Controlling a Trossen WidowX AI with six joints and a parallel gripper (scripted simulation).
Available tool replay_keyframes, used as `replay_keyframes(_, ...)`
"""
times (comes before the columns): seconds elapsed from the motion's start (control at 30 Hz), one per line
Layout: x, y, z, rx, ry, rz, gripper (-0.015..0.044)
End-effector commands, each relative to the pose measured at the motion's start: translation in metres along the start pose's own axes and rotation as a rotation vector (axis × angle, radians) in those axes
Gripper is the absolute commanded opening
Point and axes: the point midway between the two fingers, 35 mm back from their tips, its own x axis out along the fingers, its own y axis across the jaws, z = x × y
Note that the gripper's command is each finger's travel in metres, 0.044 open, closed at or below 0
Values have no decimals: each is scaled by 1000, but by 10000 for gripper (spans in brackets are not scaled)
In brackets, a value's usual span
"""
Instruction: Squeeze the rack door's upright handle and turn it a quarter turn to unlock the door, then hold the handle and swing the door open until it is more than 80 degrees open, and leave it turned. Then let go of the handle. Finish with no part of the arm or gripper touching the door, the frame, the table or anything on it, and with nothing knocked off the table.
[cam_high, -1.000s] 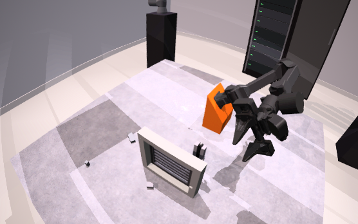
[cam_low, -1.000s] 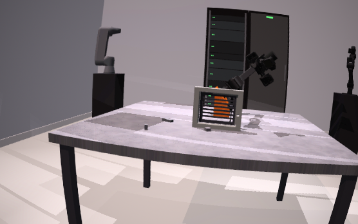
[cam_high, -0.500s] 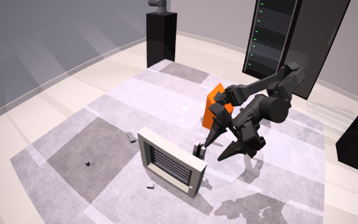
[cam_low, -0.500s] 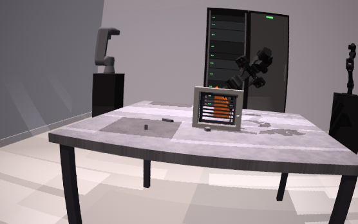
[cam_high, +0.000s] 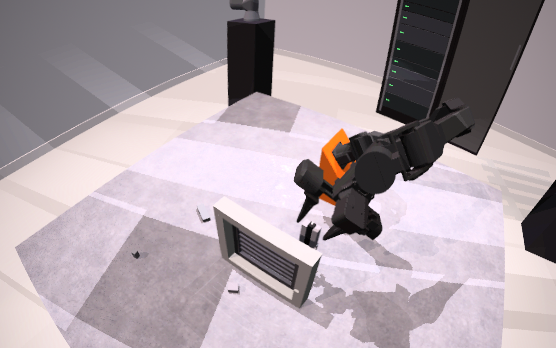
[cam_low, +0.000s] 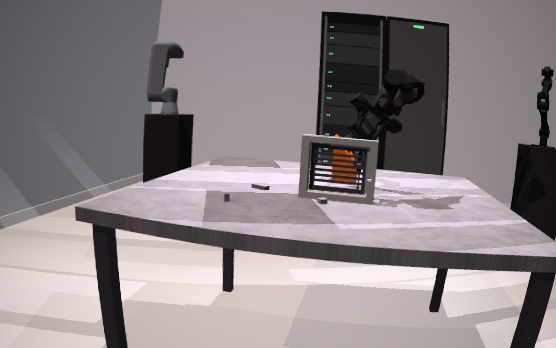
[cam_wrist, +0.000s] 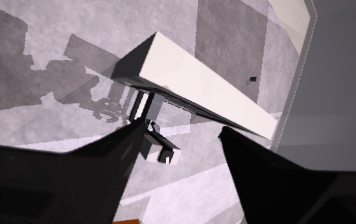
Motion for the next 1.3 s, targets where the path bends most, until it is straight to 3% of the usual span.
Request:
replay_keyframes(0.0,5,-5,-8,48,79,72,297)
replay_keyframes(0.67,3,-16,-32,370,339,453,297)
replay_keyframes(1.27,18,-8,-35,382,344,464,297)
